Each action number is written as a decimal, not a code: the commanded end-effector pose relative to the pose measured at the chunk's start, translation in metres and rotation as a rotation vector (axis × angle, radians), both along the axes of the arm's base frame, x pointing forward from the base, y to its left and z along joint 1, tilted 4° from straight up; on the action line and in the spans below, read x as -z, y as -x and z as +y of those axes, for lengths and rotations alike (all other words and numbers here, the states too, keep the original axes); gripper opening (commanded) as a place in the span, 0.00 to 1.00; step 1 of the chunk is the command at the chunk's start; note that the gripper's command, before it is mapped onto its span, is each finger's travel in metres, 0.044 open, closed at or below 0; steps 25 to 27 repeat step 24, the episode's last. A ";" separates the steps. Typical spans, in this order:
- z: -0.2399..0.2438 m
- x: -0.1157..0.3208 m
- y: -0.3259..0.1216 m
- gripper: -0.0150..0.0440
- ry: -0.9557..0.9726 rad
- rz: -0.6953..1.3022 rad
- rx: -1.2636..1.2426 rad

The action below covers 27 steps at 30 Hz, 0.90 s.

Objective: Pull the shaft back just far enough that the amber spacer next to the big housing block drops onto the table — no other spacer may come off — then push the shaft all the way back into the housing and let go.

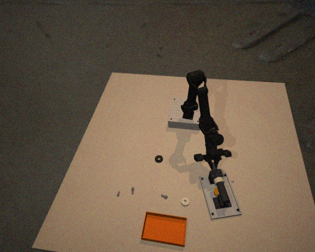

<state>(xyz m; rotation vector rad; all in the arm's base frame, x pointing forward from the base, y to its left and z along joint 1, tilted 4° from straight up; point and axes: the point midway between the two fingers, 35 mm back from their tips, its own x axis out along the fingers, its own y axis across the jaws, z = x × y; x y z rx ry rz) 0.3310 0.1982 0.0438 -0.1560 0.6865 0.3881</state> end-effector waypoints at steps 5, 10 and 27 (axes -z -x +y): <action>0.002 -0.002 -0.003 0.25 -0.002 -0.005 -0.003; 0.002 -0.002 -0.003 0.25 -0.002 -0.005 -0.003; -0.001 -0.003 0.003 0.88 0.002 0.002 0.000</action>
